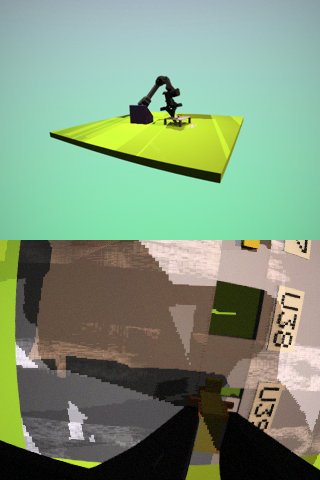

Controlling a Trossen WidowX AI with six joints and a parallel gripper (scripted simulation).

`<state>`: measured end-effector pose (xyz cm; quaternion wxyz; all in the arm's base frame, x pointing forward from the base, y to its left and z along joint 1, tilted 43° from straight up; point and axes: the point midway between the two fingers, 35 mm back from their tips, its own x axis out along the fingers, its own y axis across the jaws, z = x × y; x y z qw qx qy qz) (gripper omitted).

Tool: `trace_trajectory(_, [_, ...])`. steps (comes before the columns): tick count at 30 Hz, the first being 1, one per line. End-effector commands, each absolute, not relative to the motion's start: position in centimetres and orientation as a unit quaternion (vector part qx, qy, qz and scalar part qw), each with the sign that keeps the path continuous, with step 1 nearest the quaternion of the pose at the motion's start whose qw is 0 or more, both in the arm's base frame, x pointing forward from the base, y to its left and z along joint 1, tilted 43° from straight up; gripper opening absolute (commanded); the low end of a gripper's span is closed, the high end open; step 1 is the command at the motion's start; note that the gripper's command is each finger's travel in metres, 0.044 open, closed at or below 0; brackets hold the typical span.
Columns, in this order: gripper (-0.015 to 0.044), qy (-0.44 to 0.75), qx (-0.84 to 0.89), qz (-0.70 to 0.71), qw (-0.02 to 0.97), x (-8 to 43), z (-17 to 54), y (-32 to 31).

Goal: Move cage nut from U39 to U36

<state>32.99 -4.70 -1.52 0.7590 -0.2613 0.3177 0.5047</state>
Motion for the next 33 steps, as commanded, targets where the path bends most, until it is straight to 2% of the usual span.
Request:
trace_trajectory(1, [0.0028, 0.317, -0.260, 0.502, 0.761, 32.92, -1.38, -4.62])
trace_trajectory(33, [0.0028, 0.311, -0.266, 0.487, 0.771, 32.79, -1.37, -4.61])
